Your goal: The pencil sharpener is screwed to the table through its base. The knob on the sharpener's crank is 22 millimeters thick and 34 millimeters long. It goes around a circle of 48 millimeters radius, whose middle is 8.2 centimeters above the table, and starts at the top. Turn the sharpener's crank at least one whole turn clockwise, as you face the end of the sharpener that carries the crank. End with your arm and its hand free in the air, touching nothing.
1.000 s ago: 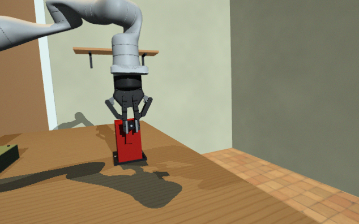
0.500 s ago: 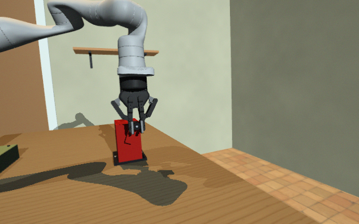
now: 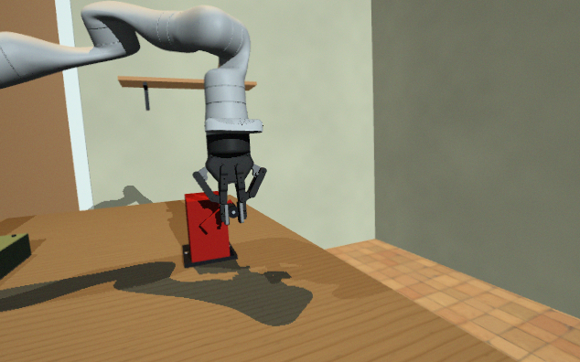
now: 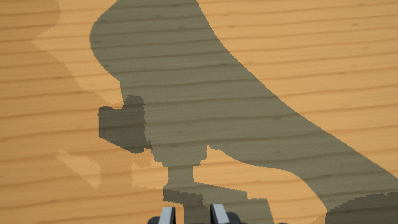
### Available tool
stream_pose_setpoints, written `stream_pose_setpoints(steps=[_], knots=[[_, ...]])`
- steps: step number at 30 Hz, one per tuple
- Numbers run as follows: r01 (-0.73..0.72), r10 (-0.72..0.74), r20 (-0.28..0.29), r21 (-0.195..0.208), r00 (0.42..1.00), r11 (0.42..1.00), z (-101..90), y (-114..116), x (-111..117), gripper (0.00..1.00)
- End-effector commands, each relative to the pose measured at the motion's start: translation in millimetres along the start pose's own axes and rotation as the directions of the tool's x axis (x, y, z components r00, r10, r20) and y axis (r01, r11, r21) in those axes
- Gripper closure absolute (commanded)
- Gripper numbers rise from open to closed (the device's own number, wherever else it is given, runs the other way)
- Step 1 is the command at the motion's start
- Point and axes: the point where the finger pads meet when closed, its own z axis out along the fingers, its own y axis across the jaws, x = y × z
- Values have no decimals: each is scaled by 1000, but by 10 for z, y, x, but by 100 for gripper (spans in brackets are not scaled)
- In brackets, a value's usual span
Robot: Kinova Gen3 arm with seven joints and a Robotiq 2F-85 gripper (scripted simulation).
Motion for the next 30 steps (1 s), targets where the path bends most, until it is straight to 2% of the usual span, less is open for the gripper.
stream_pose_setpoints(steps=[1, 9, 30], knots=[[-8, 8, 2, 4, 1000, 1000, 96, -65, 15, 100], [-8, 8, 2, 6, 1000, 1000, 268, -115, 13, 100], [-10, 10, 3, 7, 1000, 1000, 315, -111, 13, 100]])
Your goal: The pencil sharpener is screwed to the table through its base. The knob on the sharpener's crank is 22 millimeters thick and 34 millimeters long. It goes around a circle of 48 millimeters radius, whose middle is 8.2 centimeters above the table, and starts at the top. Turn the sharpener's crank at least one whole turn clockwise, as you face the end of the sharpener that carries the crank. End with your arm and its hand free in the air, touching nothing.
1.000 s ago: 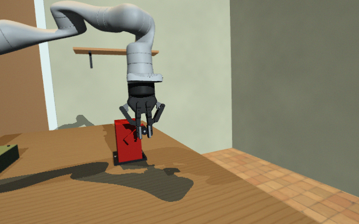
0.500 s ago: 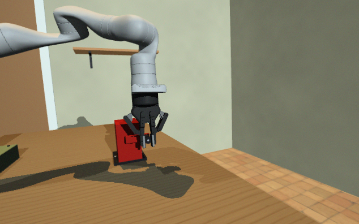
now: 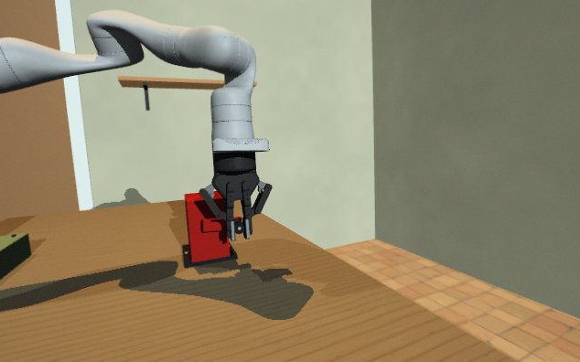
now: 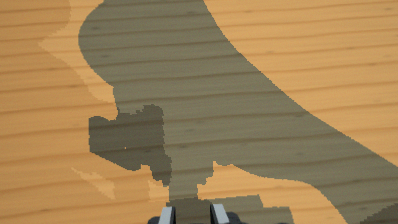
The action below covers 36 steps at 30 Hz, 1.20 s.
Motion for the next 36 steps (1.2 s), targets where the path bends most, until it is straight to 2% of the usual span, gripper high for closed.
stream_pose_setpoints(steps=[1, 36], knots=[[-9, 9, 1, 9, 1000, 1000, 4, -25, 16, 100], [-11, 11, 2, 7, 1000, 1000, 35, -9, 18, 100]])
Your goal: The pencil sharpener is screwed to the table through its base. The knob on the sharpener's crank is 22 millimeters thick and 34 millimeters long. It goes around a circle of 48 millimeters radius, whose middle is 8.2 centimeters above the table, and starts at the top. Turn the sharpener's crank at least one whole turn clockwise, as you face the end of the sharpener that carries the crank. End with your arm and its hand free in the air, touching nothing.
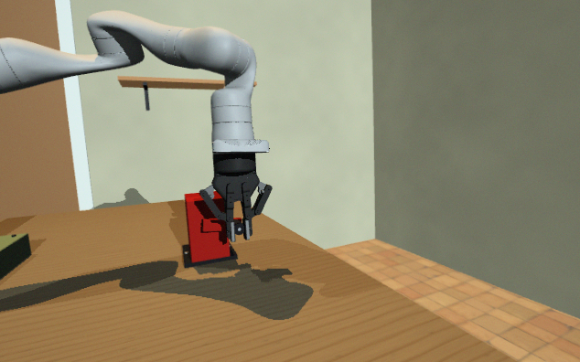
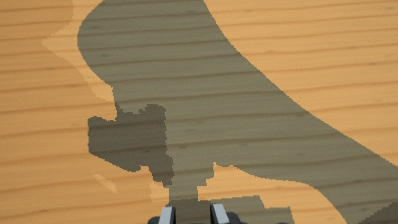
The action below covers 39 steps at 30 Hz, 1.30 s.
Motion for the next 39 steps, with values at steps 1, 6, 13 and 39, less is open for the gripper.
stream_pose_setpoints(steps=[1, 6, 13, 39], knots=[[-13, 12, 2, 7, 1000, 1000, 29, -5, 19, 100], [-2, 2, 2, 7, 1000, 1000, 103, 14, 18, 100], [4, -4, 2, 6, 1000, 1000, 249, 87, 13, 100], [5, -5, 7, 13, 1000, 1000, 444, 430, -32, 100]])
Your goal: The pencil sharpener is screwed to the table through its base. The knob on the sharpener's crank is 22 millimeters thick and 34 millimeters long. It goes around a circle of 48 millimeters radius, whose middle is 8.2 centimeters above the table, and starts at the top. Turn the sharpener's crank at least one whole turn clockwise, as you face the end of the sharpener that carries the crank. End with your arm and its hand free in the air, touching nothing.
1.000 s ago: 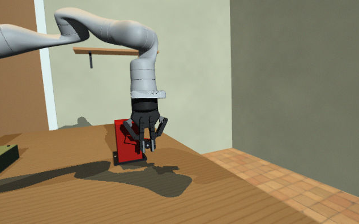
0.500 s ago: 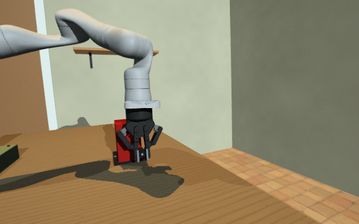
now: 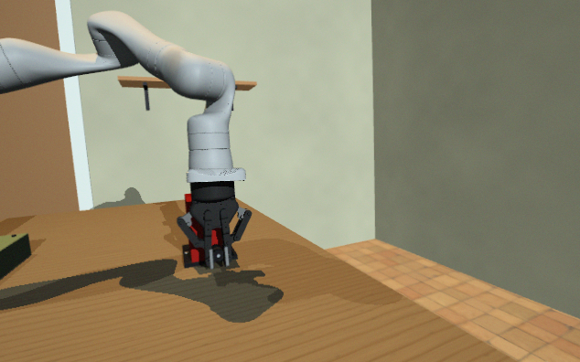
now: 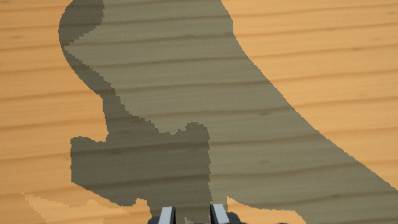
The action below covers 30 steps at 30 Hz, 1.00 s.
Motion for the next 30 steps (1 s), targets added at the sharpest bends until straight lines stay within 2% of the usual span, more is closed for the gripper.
stream_pose_setpoints(steps=[1, 13, 30], knots=[[3, -3, 3, 7, 1000, 1000, 10, 35, -28, 100], [-1, 1, 6, 2, 1000, 1000, 16, 126, -30, 100], [0, 0, 6, 0, 1000, 1000, 19, 138, -28, 100]])
